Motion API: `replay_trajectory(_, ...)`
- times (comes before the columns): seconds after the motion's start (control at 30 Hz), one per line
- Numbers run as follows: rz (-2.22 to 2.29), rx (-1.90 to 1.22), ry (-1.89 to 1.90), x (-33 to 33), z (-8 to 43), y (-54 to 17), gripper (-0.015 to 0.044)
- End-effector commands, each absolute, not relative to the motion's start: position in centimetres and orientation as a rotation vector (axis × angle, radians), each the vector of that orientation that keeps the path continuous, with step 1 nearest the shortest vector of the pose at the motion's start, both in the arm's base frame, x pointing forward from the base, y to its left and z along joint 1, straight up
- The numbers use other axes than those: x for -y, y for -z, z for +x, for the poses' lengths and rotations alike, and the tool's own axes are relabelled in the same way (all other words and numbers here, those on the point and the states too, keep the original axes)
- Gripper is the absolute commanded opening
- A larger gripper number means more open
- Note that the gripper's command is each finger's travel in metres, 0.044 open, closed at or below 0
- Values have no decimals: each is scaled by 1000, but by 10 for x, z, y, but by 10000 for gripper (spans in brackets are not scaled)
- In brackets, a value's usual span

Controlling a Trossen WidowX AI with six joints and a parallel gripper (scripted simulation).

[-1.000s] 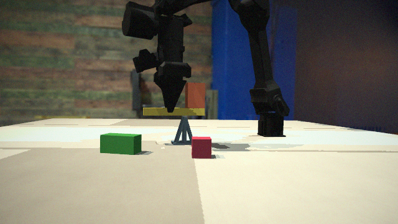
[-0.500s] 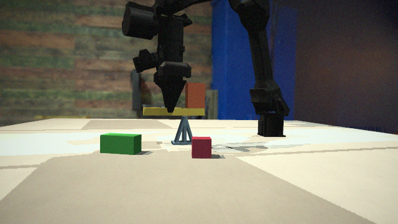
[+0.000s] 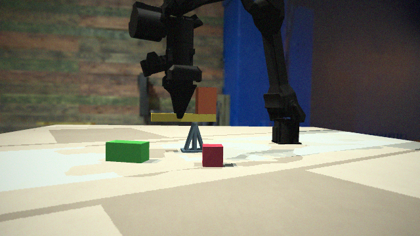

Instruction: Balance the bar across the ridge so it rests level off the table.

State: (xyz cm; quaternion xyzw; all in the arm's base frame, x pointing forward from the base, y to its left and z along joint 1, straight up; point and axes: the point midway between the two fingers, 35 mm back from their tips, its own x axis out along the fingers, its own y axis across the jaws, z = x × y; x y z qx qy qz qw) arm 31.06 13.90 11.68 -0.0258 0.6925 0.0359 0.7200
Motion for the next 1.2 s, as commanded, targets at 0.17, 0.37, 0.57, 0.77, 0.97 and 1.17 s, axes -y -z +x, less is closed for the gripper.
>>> replay_trajectory(0.17, -57, -1531, -79, -139, 311, -117, 185)
replay_trajectory(0.37, -57, -1531, -79, -139, 311, -117, 185)
replay_trajectory(0.57, -57, -1531, -79, -139, 311, -117, 264)
replay_trajectory(0.77, -57, -1531, -79, -139, 311, -117, 421)
replay_trajectory(0.97, -56, -1529, -80, -140, 312, -133, 440)
replay_trajectory(1.17, -52, -1517, -84, -139, 310, -201, 440)
